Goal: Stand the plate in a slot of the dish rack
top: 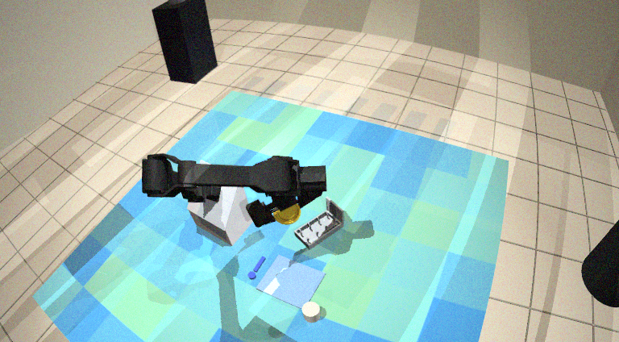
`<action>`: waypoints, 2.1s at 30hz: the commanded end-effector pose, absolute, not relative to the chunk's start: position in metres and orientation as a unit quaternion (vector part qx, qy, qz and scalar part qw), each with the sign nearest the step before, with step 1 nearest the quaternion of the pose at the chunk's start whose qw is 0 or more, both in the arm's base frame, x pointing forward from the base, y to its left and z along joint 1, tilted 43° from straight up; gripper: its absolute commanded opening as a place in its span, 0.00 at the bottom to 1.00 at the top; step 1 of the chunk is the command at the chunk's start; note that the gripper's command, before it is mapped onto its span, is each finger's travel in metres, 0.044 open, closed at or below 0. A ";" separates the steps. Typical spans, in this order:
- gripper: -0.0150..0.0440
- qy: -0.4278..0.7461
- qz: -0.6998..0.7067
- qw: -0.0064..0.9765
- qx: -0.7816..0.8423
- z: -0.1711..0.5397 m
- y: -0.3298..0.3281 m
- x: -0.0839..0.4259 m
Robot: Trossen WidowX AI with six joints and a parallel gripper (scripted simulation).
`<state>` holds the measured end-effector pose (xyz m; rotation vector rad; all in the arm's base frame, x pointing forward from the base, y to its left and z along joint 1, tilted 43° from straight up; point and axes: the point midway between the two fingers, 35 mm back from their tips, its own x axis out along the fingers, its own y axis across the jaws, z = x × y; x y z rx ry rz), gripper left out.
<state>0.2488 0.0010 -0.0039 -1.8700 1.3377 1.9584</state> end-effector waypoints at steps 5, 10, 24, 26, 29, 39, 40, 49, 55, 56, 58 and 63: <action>0.25 0.438 0.667 0.152 -0.583 -0.025 -0.008 0.242; 0.25 0.433 0.671 0.213 -0.563 -0.036 -0.013 0.239; 0.25 0.404 0.659 0.377 -0.510 -0.061 -0.026 0.236; 0.25 0.398 0.655 0.400 -0.503 -0.063 -0.028 0.237; 0.25 0.388 0.647 0.433 -0.493 -0.066 -0.031 0.237; 0.25 0.351 0.609 0.538 -0.466 -0.073 -0.042 0.238; 0.25 0.347 0.604 0.548 -0.463 -0.073 -0.043 0.238; 0.25 0.306 0.556 0.631 -0.445 -0.073 -0.055 0.240; 0.25 0.276 0.518 0.681 -0.437 -0.071 -0.064 0.240; 0.25 0.271 0.511 0.689 -0.436 -0.070 -0.066 0.240; 0.25 0.261 0.498 0.704 -0.434 -0.069 -0.069 0.240; 0.25 0.238 0.467 0.735 -0.432 -0.065 -0.076 0.239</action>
